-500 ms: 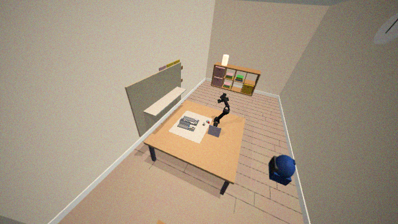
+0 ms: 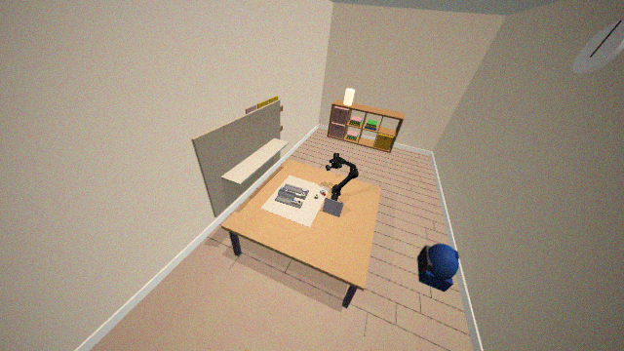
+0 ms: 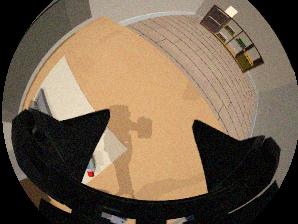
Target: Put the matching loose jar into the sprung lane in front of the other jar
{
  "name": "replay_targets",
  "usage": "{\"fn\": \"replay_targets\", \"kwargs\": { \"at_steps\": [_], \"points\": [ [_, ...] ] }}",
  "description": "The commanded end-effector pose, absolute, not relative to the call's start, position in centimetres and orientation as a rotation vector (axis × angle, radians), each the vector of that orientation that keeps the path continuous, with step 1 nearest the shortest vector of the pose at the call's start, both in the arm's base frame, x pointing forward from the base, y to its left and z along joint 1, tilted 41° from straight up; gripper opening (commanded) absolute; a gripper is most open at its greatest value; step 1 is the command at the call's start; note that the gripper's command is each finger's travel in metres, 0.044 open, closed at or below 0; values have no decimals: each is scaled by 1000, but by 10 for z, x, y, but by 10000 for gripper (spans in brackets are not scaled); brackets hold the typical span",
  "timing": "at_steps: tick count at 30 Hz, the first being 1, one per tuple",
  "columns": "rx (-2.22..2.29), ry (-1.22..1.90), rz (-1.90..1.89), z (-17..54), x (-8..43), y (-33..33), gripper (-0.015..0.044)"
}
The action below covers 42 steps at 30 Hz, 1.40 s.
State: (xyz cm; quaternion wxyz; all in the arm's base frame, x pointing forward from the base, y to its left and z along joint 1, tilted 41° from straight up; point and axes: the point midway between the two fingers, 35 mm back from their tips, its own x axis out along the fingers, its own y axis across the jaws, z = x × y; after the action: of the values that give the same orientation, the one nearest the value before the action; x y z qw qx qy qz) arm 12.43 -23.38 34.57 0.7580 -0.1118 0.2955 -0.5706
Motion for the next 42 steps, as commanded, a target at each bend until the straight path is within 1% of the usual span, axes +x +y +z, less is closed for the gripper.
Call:
{"fn": "replay_targets", "kwargs": {
  "at_steps": [1,6,10,14,19,25,30,42],
  "points": [
    [-201,790,-1108,290,164,-225,440],
    [-192,983,-950,221,202,-196,440],
    [-228,1154,-829,164,218,-161,440],
    [-309,1318,-731,116,218,-124,440],
    [-463,1490,-644,70,205,-84,440],
    [-488,1509,-635,65,202,-80,440],
    [-489,1509,-636,40,202,-100,440],
    [-489,1509,-637,27,202,-111,440]
  ]
}}
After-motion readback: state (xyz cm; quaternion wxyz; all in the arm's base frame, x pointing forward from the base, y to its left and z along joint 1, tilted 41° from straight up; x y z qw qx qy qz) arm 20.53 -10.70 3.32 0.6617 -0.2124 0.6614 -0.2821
